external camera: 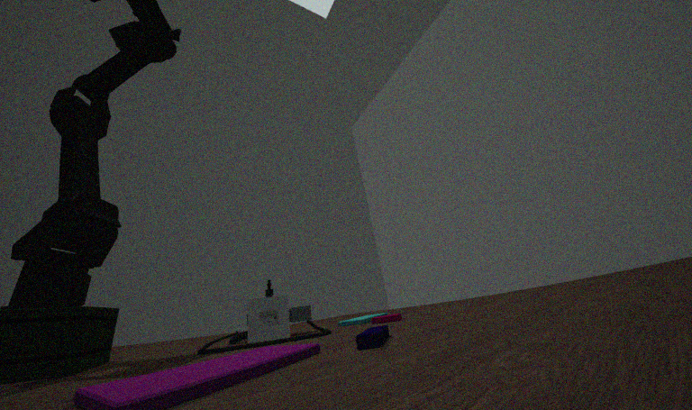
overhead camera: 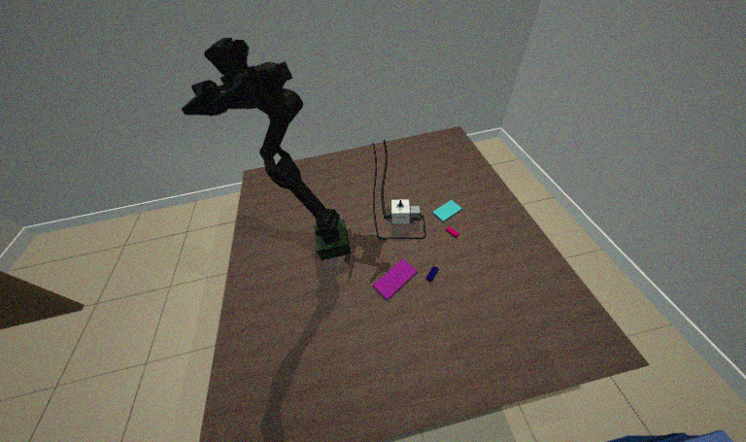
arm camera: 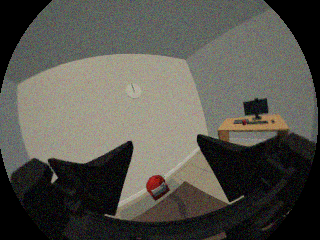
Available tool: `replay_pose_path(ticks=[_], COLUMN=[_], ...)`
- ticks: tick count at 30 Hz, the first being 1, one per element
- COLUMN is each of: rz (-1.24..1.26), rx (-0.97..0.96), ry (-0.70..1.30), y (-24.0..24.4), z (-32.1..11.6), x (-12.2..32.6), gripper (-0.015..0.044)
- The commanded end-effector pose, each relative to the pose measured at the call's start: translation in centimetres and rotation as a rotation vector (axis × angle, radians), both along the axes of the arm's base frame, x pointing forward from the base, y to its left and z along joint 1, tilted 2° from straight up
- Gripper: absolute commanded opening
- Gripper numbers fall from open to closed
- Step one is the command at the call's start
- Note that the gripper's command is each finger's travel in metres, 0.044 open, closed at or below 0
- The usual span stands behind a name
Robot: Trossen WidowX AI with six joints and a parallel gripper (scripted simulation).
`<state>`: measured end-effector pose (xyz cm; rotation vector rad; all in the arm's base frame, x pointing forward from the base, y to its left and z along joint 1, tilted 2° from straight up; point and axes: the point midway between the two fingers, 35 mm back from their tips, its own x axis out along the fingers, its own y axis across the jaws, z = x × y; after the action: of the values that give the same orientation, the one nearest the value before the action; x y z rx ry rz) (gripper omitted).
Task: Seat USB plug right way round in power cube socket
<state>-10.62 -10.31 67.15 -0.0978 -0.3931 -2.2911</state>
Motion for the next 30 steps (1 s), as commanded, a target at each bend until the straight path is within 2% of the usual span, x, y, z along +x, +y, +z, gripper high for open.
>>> replay_pose_path(ticks=[1,4,8,15,20,30], rz=[0.001,0.031,0.204,0.428,0.653,1.142], rx=[-0.004,-0.056,-0.161,-0.251,-0.239,-0.14], ry=[0.005,0.075,0.158,0.243,0.359,0.225], y=[-0.1,-1.8,-5.0,-8.0,-9.9,-10.6], z=[0.1,1.0,1.9,1.4,-0.8,-8.5], x=[0.2,2.7,8.8,17.4,25.4,38.8], gripper=[0.0426,0.044,0.044,0.044,0.044,0.044])
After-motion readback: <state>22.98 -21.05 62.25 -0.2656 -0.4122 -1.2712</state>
